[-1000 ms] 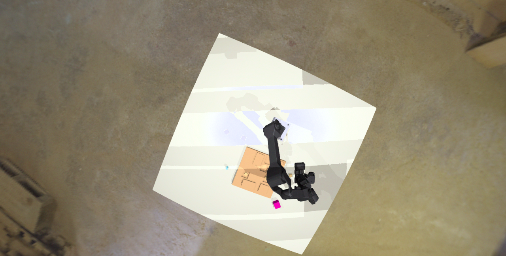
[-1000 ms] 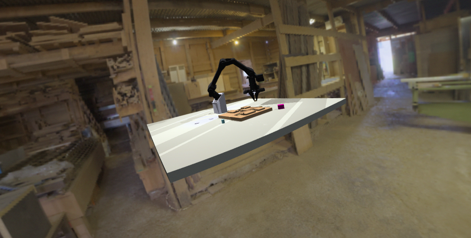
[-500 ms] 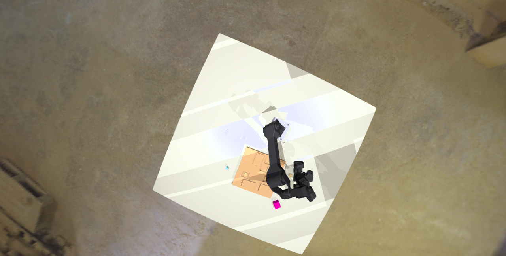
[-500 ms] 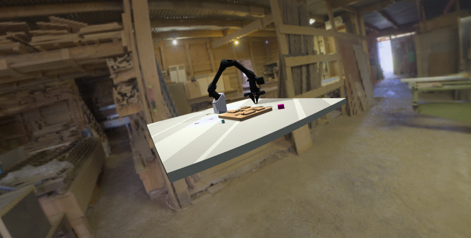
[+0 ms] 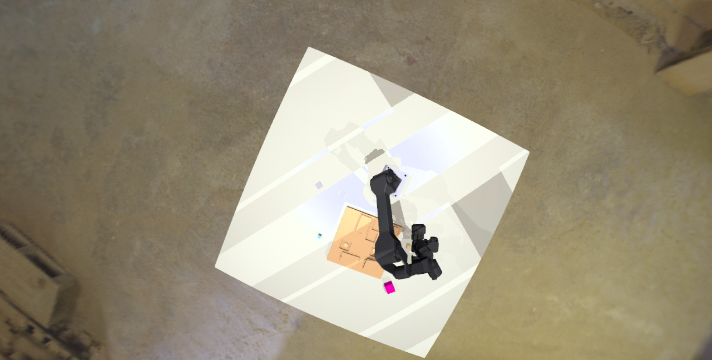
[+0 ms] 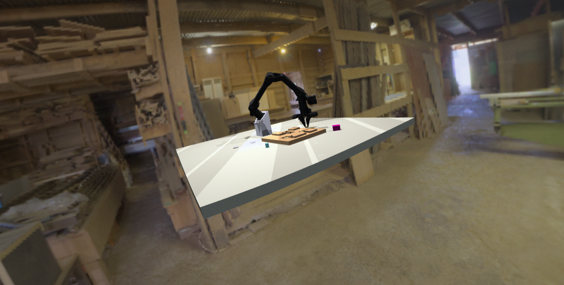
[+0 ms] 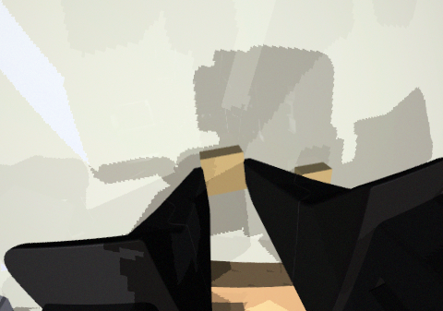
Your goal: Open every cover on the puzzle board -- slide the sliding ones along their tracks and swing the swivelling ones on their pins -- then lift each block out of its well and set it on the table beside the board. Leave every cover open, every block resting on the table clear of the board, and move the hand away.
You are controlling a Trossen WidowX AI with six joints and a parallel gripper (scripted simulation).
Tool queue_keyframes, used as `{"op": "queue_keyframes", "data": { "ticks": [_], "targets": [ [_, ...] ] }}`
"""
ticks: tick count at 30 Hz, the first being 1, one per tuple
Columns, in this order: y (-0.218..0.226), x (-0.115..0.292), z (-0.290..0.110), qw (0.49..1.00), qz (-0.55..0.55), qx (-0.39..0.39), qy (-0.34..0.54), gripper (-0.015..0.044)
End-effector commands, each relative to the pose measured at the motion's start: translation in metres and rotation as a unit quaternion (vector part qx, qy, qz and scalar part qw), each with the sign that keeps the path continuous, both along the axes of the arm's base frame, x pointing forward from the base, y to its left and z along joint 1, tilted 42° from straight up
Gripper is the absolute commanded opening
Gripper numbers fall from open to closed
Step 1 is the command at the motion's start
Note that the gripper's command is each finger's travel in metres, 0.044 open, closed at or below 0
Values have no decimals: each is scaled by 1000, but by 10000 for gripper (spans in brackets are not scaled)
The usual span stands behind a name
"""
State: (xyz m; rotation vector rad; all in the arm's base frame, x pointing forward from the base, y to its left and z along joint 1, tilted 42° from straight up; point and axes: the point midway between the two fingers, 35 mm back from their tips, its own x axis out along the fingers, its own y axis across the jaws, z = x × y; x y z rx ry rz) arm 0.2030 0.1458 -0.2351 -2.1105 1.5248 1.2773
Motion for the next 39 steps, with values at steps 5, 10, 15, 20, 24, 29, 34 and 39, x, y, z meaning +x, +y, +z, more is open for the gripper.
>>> {"op": "queue_keyframes", "data": {
  "ticks": [5,10,15,20,24,29,34,39],
  "targets": [
    [-4,-1,-3,1000,0,-1,1,106],
    [-4,-1,-3,1000,0,-1,1,238],
    [-4,-1,-3,1000,0,-1,1,369],
    [1,-1,2,1000,0,-1,1,440],
    [10,-1,11,1000,0,-1,1,440],
    [20,-2,23,1000,1,-1,2,440],
    [31,-4,35,1000,2,-2,2,440],
    [41,-6,48,1000,2,-2,2,440]
  ]
}}
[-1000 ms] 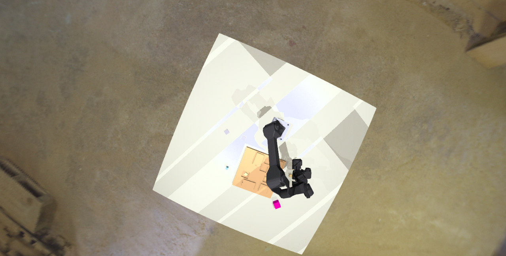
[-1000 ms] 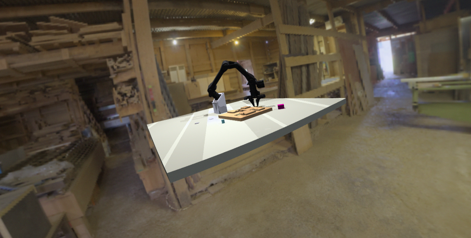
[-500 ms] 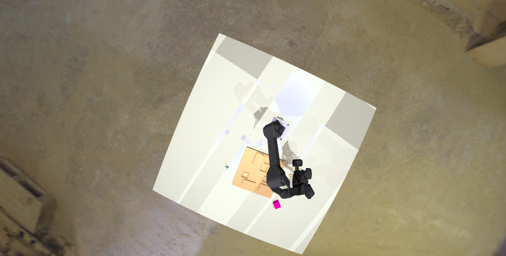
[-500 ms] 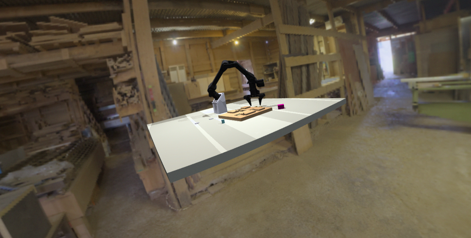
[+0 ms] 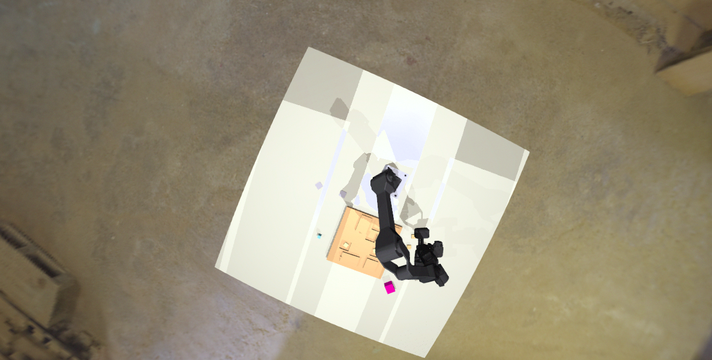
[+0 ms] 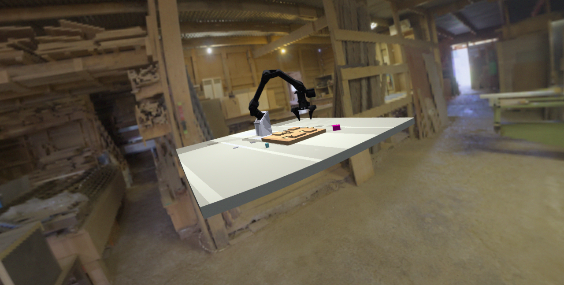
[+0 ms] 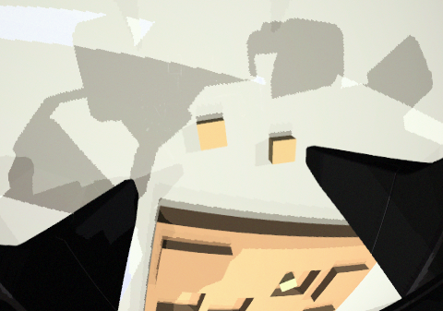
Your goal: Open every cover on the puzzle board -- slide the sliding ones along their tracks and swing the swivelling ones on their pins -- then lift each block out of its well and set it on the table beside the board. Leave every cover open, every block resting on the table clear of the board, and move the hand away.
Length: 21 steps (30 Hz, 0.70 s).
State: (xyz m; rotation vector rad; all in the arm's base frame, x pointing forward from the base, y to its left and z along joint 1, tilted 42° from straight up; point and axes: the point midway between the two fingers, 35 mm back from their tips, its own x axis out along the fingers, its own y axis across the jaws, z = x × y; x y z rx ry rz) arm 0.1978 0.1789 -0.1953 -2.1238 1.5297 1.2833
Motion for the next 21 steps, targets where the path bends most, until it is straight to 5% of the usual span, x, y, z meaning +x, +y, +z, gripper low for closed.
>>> {"op": "queue_keyframes", "data": {
  "ticks": [1,4,21],
  "targets": [
    [9,-1,10,1000,-2,3,-1,440],
    [12,-2,14,1000,-2,2,-1,440],
    [-5,60,52,972,-173,43,-151,0]
  ]
}}
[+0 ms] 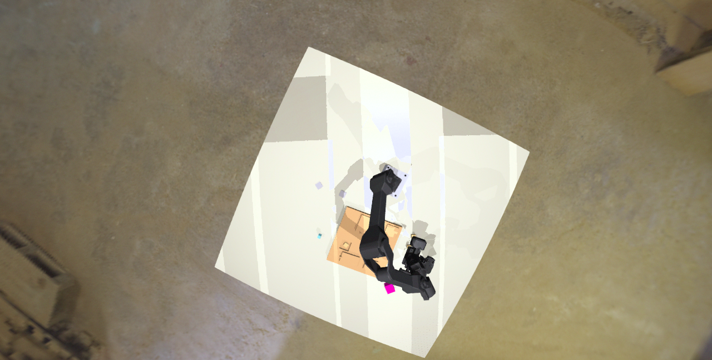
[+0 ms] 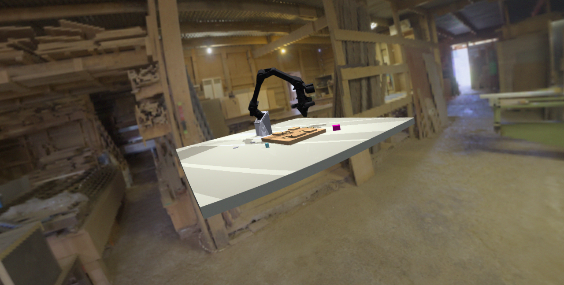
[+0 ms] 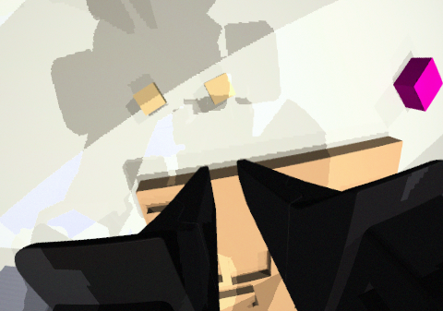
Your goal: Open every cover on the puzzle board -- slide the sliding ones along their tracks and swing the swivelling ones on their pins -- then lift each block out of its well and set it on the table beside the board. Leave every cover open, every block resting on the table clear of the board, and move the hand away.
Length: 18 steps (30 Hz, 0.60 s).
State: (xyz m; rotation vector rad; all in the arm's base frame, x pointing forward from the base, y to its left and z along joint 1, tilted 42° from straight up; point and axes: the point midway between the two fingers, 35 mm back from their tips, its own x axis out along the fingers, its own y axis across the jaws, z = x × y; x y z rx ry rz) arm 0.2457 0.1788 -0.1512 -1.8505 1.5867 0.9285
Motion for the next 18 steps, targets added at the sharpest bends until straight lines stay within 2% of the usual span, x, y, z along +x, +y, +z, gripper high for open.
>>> {"op": "queue_keyframes", "data": {
  "ticks": [1,18],
  "targets": [
    [-6,16,10,998,-41,9,-40,0],
    [-47,76,57,944,-252,36,-208,0]
  ]
}}
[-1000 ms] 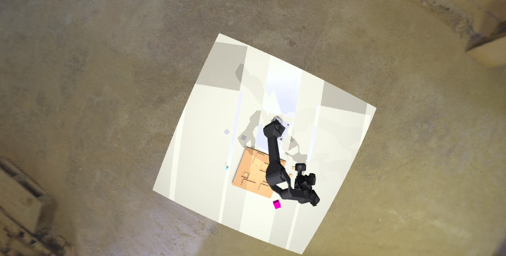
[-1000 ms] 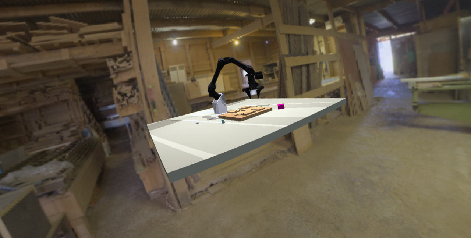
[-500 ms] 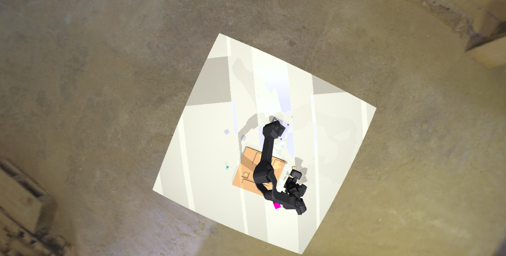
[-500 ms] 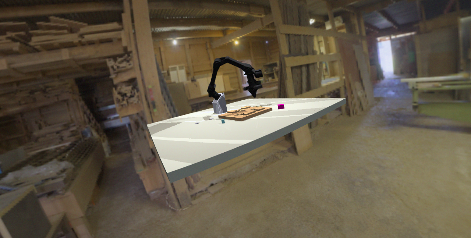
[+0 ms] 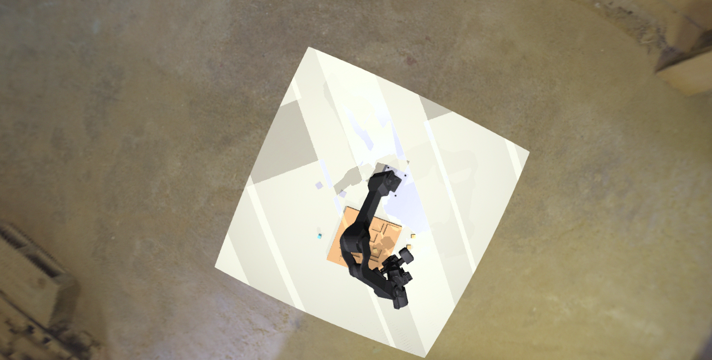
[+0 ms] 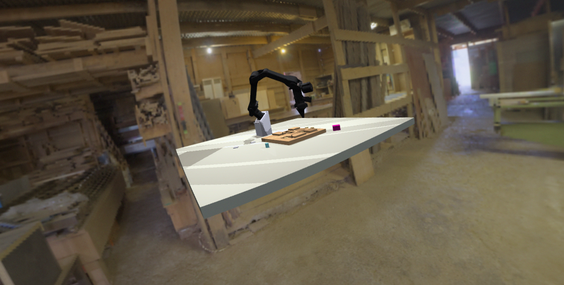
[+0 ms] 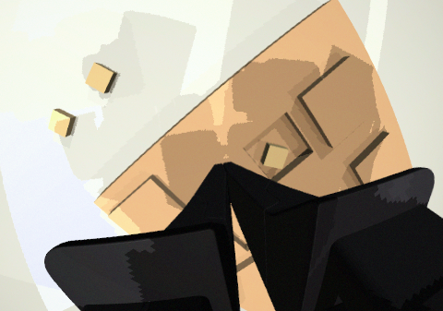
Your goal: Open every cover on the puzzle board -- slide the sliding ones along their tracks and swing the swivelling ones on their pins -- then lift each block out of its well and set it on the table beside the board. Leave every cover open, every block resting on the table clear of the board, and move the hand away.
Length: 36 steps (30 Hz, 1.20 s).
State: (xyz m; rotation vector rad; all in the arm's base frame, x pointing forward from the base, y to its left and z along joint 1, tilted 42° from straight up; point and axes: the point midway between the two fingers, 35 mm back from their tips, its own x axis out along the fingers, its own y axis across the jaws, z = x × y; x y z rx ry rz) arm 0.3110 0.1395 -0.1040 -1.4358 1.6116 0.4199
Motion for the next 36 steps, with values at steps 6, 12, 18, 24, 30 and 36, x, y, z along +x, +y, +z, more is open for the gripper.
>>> {"op": "queue_keyframes", "data": {
  "ticks": [6,12,18,24,30,36],
  "targets": [
    [-27,29,27,989,-116,10,-93,0],
    [-49,45,44,969,-193,16,-154,0],
    [-72,60,63,939,-268,20,-214,0],
    [-97,71,82,900,-340,22,-272,0],
    [-124,80,101,851,-408,22,-330,0],
    [-151,86,120,795,-469,21,-383,0]
  ]
}}
